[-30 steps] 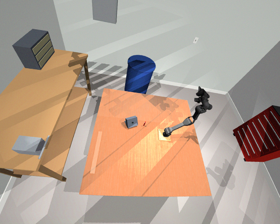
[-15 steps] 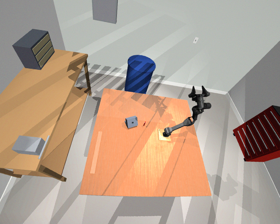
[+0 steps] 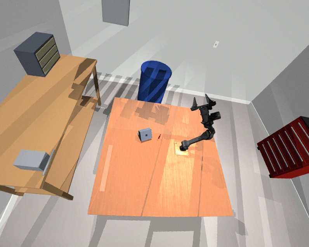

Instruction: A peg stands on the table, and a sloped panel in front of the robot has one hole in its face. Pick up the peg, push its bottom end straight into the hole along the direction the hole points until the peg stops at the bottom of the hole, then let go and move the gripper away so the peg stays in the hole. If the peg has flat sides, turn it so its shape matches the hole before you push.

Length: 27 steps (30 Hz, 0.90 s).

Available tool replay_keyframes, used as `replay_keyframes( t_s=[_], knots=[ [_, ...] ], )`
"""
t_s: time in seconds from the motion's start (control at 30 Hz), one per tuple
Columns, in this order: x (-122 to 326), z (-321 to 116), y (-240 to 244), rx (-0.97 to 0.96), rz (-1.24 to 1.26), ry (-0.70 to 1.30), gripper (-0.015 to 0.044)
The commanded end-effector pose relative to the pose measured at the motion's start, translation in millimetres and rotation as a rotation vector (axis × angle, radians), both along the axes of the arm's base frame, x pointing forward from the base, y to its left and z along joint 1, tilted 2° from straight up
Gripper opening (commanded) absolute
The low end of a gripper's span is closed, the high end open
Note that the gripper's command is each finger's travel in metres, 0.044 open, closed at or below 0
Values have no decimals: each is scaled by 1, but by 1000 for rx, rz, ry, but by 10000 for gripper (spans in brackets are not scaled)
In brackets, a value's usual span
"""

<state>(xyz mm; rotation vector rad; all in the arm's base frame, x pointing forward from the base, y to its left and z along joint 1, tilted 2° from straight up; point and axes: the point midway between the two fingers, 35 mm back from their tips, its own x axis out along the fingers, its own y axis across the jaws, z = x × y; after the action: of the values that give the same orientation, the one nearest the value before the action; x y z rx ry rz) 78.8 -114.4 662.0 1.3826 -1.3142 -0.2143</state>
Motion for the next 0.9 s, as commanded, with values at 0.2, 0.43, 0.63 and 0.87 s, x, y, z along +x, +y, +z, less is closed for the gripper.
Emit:
replay_keyframes(
  t_s=[0.2,0.43,0.63,0.87],
  knots=[
    [78,-35,0,-91,-36,336,440],
    [140,-74,-7,-203,-81,685,440],
    [174,-105,-16,-268,-99,902,440],
    [219,-164,-28,-363,-66,1241,440]
  ],
)
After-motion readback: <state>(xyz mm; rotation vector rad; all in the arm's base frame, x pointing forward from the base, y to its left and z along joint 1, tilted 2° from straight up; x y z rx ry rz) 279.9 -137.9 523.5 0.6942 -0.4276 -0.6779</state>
